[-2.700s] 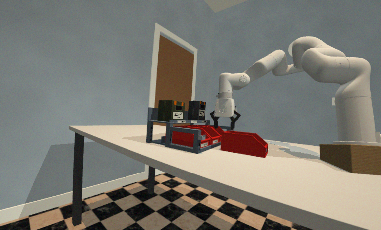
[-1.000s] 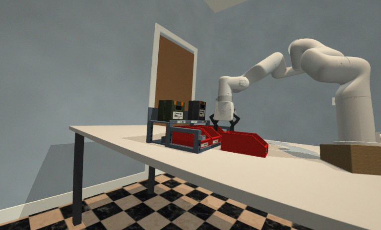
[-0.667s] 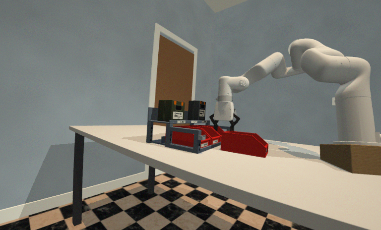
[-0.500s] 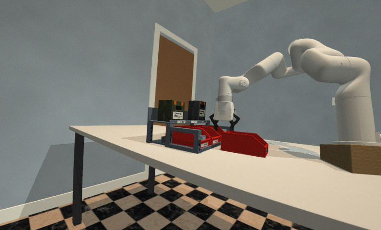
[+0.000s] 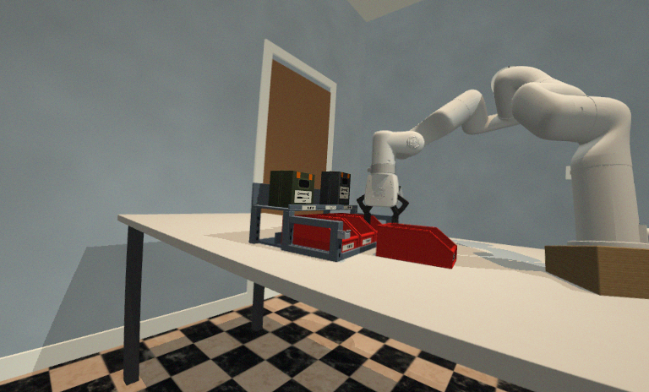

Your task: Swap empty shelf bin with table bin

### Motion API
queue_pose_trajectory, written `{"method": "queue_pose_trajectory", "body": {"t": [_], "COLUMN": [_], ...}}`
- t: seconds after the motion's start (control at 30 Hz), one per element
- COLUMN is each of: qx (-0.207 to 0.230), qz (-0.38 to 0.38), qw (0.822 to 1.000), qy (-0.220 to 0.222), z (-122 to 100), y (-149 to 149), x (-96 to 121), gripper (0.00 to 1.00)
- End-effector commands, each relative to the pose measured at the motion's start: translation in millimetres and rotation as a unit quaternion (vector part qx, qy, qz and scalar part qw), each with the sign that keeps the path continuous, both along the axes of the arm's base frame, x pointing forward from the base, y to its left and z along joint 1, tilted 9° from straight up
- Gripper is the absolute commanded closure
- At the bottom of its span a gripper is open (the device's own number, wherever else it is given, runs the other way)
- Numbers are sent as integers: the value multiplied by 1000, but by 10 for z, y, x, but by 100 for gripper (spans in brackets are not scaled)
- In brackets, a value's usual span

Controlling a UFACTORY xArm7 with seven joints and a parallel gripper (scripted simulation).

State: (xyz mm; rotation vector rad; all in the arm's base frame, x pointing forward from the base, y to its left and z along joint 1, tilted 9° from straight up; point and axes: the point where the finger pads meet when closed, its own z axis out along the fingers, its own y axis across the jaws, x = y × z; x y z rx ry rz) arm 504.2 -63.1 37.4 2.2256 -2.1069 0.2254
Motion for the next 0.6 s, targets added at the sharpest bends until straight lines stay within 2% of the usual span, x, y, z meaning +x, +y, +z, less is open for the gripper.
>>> {"method": "queue_pose_trajectory", "body": {"t": [0.0, 0.57], "qx": [0, 0], "qz": [1, 1], "qw": [1000, 1000], "qy": [-2, -2], "z": [-4, -104], "y": [3, -13], "x": [14, 21], "gripper": [5, 5]}}
